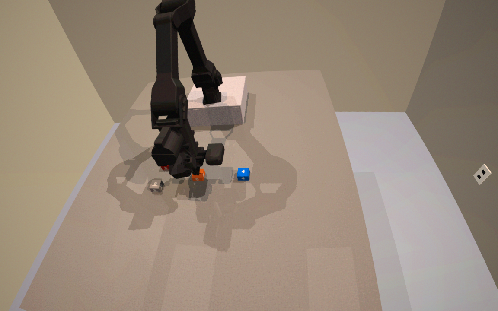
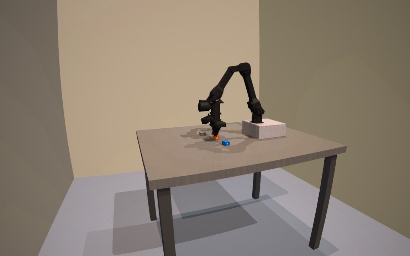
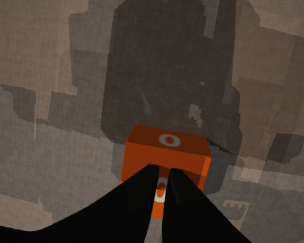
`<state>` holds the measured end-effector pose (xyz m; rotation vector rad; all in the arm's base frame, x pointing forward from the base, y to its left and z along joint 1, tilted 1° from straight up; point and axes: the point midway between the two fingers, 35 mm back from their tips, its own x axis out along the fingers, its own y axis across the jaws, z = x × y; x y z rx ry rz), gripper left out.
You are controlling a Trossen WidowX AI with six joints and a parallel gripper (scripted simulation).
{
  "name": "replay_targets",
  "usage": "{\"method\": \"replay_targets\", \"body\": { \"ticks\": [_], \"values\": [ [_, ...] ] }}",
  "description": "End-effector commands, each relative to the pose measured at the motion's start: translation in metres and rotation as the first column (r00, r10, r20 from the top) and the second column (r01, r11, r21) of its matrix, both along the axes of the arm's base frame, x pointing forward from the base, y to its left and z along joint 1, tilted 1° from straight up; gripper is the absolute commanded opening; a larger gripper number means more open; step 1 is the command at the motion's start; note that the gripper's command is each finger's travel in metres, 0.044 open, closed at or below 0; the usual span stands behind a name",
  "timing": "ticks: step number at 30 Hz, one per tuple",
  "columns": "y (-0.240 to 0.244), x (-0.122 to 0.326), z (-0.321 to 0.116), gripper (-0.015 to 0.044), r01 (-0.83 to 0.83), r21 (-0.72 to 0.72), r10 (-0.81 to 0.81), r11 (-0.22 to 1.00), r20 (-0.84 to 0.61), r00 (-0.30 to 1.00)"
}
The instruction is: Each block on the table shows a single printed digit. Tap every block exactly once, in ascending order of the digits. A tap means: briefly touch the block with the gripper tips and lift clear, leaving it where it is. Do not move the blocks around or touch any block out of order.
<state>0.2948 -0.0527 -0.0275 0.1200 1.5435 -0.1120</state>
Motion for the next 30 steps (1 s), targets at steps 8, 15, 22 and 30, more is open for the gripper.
{"method": "replay_targets", "body": {
  "ticks": [8,15,22,30],
  "values": [
    [0.0,0.001,0.056,0.002,0.006,-0.002,-0.006,1.0,-0.005,1.0],
    [0.0,-0.003,0.108,0.002,0.007,-0.002,-0.007,1.0,-0.007,1.0],
    [0.05,0.013,0.108,0.002,-0.014,-0.003,0.014,1.0,0.001,1.0],
    [0.128,0.018,0.109,0.002,0.007,0.01,-0.007,1.0,-0.006,1.0]
  ]
}}
